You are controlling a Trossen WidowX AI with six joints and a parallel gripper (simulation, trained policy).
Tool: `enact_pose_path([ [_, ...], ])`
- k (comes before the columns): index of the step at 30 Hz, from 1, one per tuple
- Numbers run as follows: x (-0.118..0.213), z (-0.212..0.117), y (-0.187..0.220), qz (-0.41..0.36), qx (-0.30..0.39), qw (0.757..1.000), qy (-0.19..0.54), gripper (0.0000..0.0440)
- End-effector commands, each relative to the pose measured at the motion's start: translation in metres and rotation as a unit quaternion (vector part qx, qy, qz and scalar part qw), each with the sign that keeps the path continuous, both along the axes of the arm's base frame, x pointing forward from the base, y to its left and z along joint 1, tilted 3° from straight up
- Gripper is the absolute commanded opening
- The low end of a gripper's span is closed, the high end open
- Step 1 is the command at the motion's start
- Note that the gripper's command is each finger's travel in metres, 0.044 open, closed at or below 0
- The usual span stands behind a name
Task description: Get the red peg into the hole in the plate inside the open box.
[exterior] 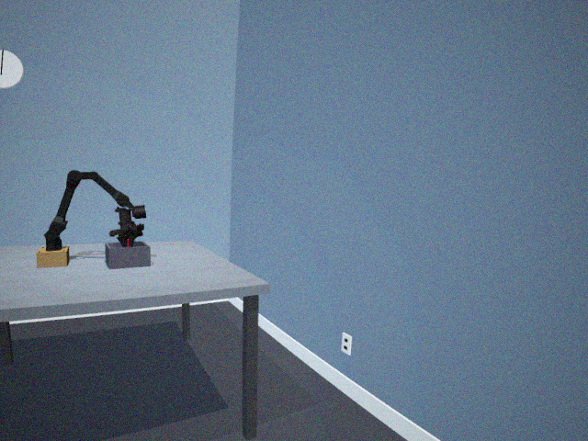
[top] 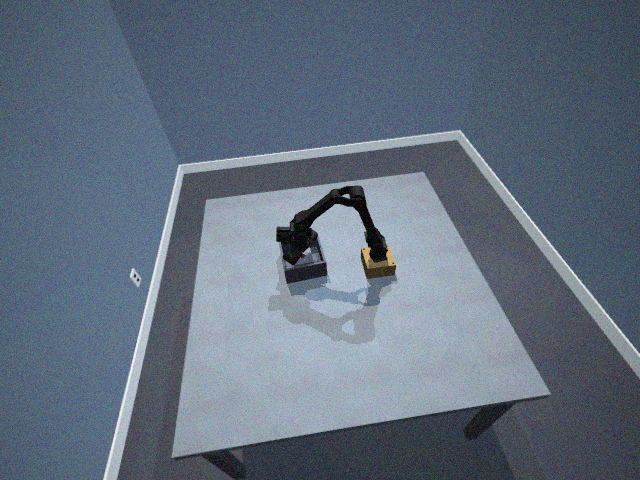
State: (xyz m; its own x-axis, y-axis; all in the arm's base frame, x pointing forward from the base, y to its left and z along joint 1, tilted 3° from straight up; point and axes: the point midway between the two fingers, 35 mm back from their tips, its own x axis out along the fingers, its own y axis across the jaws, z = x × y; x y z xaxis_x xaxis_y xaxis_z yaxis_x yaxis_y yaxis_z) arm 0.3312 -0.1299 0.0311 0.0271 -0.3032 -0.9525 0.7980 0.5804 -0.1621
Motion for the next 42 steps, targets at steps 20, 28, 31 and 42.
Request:
enact_pose_path([
  [20, 0.078, 0.025, -0.004, 0.052, 0.077, 0.994, -0.053, 0.0440],
  [28, 0.096, 0.035, 0.000, 0.066, 0.088, 0.991, -0.077, 0.0440],
  [31, 0.096, 0.035, 0.000, 0.066, 0.088, 0.991, -0.077, 0.0440],
  [42, 0.096, 0.035, 0.000, 0.067, 0.088, 0.991, -0.078, 0.0440],
])
